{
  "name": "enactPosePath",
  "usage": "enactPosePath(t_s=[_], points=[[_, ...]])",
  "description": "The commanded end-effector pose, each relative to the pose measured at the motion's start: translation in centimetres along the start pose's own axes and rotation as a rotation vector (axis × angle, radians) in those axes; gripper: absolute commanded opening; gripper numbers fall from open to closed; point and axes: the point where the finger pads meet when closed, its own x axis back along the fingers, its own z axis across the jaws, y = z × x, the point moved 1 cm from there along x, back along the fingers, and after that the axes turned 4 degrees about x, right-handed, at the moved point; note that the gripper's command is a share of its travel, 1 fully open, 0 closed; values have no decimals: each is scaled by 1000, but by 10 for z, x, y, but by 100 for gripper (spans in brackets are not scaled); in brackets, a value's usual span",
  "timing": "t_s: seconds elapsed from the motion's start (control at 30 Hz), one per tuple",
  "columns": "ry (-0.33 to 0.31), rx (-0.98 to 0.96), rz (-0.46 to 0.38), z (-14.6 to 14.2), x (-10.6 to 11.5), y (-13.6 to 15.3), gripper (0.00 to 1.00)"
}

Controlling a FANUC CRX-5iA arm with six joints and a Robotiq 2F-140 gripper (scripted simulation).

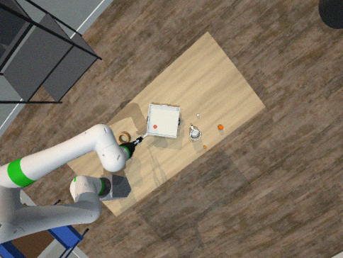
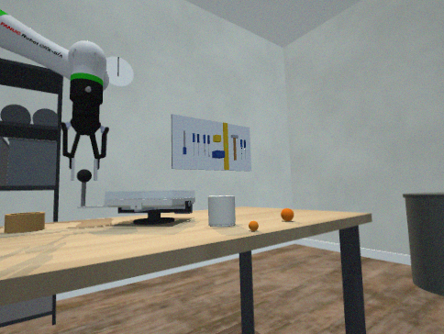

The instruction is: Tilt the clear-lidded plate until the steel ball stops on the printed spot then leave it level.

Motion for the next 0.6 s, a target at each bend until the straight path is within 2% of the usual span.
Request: enactPosePath(t_s=[0.0, 0.57], points=[[0, 0, 0, 0, -3, 0, 42], [0, 0, 0, 0, -16, 0, 42]])
